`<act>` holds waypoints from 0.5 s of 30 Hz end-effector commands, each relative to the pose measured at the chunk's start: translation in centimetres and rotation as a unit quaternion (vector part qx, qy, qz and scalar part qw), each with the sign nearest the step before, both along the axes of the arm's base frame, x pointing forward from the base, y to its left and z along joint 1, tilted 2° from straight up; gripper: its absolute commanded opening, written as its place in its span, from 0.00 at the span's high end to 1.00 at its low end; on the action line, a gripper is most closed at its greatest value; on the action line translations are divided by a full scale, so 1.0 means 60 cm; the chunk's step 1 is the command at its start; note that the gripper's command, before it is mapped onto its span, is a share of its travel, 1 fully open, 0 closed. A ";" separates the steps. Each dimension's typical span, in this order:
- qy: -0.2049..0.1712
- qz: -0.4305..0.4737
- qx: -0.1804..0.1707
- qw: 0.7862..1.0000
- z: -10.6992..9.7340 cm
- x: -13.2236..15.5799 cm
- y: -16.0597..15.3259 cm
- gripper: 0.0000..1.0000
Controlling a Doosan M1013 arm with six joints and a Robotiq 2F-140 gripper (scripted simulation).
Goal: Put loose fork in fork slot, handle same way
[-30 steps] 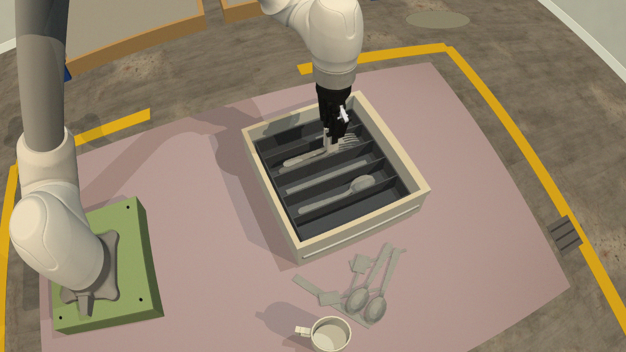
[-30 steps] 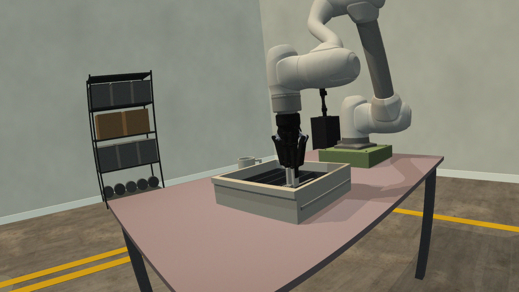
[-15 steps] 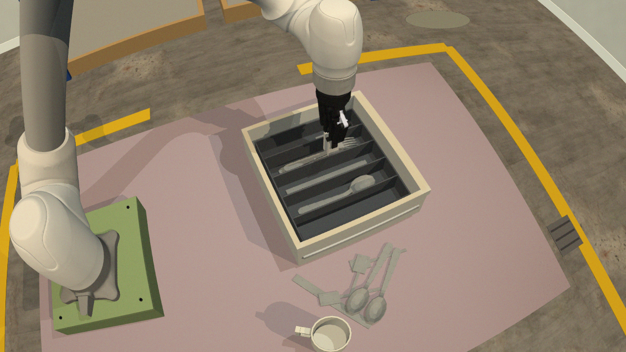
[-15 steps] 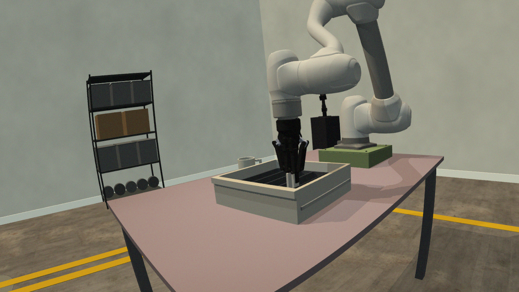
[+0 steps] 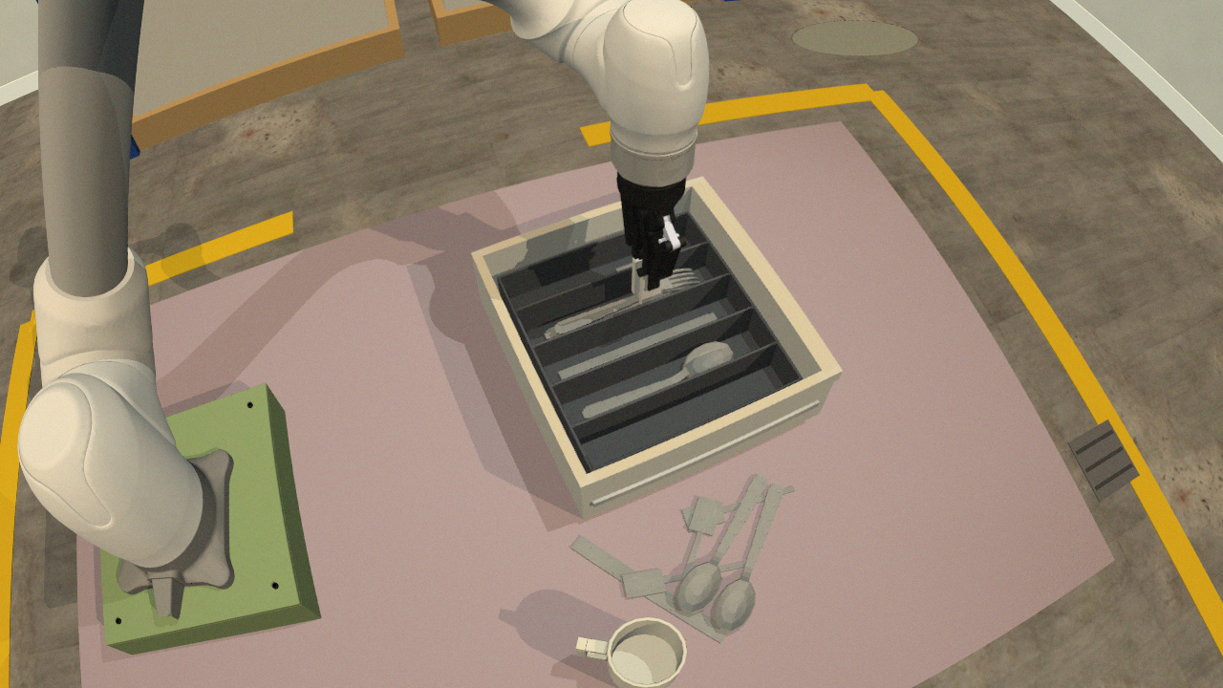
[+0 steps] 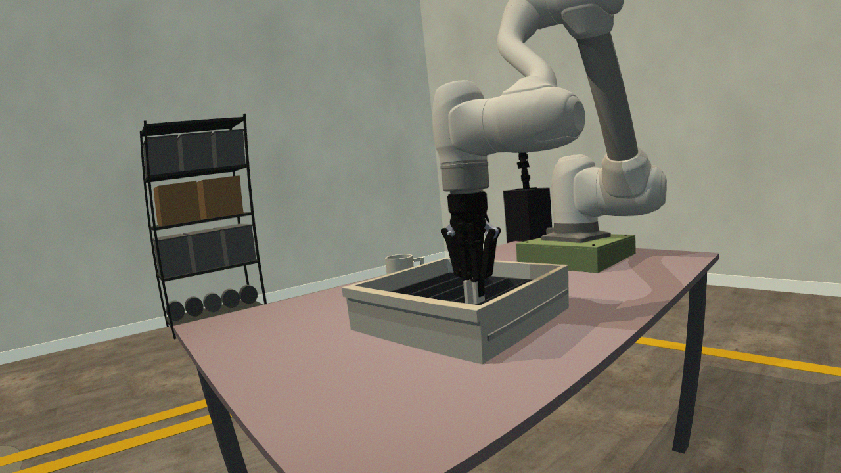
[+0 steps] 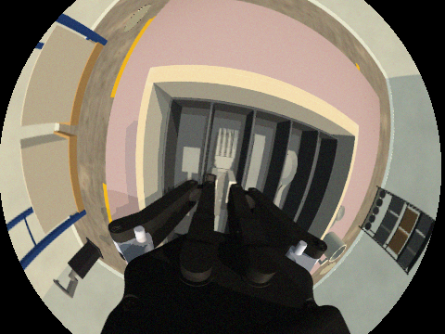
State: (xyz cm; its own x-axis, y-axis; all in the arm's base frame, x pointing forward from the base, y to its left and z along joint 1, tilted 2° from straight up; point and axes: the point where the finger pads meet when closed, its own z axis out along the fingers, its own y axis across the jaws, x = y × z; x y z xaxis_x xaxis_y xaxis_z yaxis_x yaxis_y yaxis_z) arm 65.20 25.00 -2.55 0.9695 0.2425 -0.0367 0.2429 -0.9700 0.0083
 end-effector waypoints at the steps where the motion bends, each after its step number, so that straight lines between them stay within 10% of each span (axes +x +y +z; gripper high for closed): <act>1: 0.001 -0.002 0.001 1.000 -0.009 -0.004 0.001 0.98; 15: 0.001 -0.002 0.001 1.000 -0.009 -0.004 0.001 0.86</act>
